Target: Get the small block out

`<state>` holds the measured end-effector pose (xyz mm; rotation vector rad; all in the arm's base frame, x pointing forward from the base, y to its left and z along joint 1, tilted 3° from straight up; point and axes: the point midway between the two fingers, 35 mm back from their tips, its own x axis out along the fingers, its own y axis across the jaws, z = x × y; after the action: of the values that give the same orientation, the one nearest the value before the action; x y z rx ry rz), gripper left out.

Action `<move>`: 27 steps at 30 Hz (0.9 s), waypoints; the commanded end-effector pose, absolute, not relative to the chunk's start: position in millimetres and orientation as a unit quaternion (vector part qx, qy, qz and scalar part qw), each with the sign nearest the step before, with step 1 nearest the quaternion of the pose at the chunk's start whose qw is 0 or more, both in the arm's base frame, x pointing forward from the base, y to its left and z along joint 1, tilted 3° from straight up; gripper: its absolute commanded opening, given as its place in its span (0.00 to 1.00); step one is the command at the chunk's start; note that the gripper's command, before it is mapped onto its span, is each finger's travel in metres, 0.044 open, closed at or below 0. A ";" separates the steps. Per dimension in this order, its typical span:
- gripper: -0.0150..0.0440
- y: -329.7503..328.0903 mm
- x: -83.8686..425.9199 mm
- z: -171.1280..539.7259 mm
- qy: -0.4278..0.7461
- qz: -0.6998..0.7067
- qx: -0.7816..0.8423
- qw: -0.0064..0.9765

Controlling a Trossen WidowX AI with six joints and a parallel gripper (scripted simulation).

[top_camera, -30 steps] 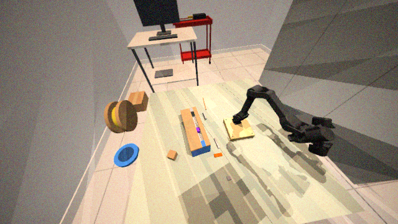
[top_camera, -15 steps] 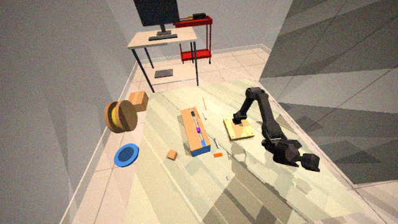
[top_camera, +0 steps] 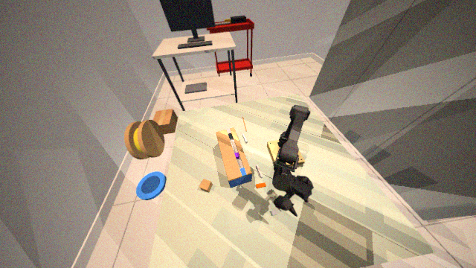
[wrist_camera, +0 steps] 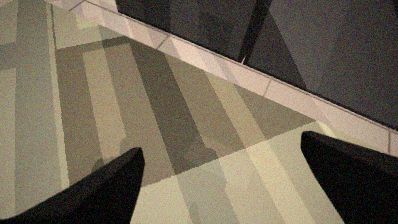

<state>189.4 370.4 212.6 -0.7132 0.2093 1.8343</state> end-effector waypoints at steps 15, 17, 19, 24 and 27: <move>0.93 129.4 345.4 159.0 0.620 0.197 0.165 0.741; 0.93 101.4 347.0 154.9 0.641 0.116 0.226 0.724; 0.93 74.3 347.2 151.4 0.655 0.034 0.291 0.696; 0.93 12.1 337.5 144.3 0.655 -0.164 0.441 0.591; 0.93 -21.2 326.1 141.5 0.633 -0.275 0.515 0.508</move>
<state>341.5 36.9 151.3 0.8873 1.4990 -0.1852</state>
